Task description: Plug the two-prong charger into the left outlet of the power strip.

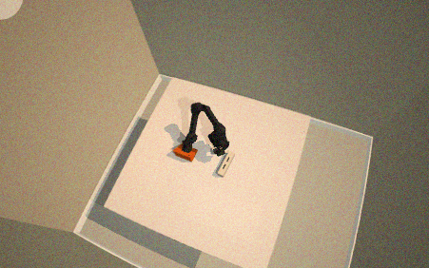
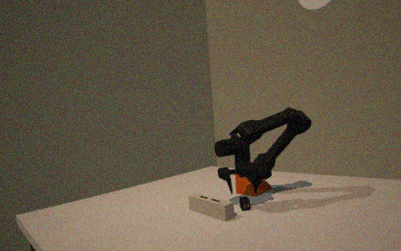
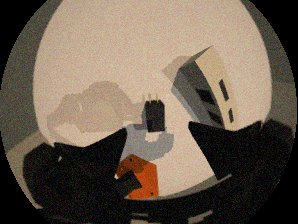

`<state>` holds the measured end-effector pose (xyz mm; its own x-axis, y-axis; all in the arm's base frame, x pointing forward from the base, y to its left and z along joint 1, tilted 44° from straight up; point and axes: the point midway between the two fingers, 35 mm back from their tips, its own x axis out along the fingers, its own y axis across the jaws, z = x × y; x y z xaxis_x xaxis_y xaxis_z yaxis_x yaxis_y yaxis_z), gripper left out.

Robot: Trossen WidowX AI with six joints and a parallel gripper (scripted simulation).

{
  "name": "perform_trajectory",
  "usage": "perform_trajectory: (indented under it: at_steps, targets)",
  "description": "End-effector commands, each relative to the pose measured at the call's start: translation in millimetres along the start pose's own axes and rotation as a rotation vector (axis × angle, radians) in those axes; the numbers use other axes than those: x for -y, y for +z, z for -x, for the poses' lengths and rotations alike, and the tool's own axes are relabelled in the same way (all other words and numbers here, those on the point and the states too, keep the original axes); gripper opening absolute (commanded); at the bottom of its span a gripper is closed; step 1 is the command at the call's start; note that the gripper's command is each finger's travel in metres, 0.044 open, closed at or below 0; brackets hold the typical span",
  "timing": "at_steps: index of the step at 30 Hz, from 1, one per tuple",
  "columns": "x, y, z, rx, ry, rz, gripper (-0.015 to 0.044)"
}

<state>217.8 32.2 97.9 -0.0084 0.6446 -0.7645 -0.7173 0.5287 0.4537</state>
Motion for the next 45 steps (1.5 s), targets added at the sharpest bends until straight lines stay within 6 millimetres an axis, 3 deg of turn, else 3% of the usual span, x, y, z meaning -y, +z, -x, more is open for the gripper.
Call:
perform_trajectory:
  at_steps: [1,36,45]
  targets:
    - [-1.0,-0.3,-5.7,0.002,0.005,-0.007,0.044]
    - [-1.5,3.2,-54.7,0.004,0.006,-0.006,0.044]
    - [-0.3,3.8,-50.9,0.002,0.001,0.001,0.0204]
